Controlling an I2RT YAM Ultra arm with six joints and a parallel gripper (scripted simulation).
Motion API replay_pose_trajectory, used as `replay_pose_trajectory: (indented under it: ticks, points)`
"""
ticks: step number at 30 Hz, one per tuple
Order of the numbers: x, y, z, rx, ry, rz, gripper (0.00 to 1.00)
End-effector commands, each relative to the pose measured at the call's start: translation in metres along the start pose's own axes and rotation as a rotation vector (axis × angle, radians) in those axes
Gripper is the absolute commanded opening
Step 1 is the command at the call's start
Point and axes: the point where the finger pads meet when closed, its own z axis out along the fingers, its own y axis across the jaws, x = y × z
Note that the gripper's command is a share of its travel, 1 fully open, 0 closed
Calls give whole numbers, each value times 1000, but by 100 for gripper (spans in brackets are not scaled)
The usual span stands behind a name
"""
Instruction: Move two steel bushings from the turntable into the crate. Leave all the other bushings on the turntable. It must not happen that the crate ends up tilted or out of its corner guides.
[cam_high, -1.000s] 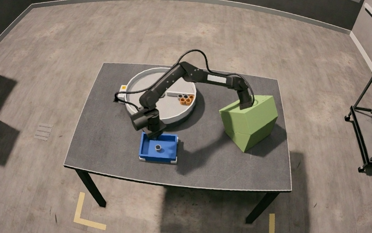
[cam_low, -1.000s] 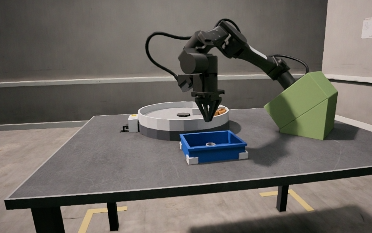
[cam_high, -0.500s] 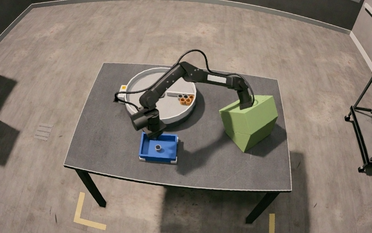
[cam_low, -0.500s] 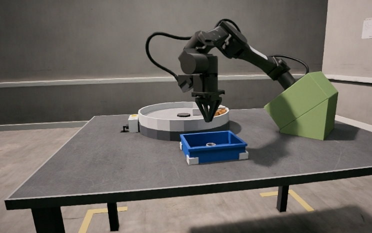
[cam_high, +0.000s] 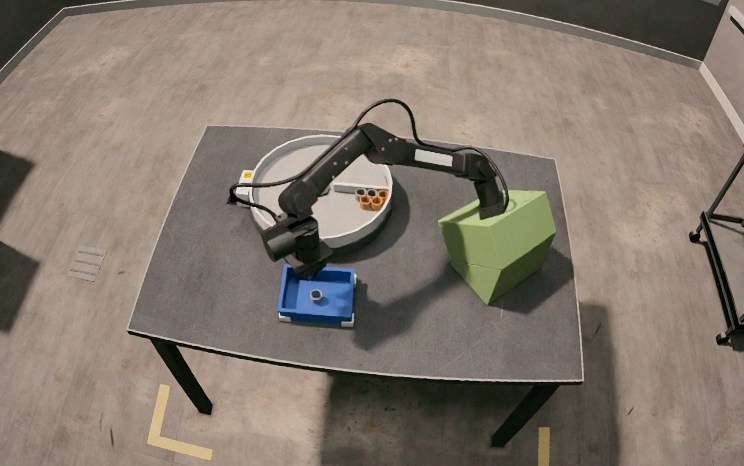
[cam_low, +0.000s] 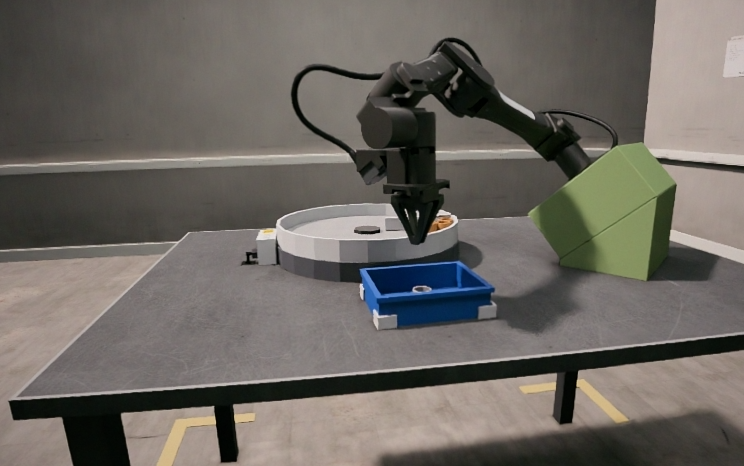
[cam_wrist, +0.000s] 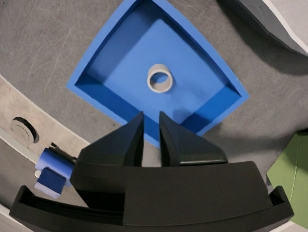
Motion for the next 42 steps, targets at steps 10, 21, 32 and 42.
replay_pose_trajectory:
  ticks: [10,21,32,42]
  points:
    - [8,5,-13,-15,-13,-19,14]
    - [8,5,-13,-15,-13,-19,14]
    - [8,5,-13,-15,-13,-19,14]
    - [-4,4,-24,-34,-14,-8,13]
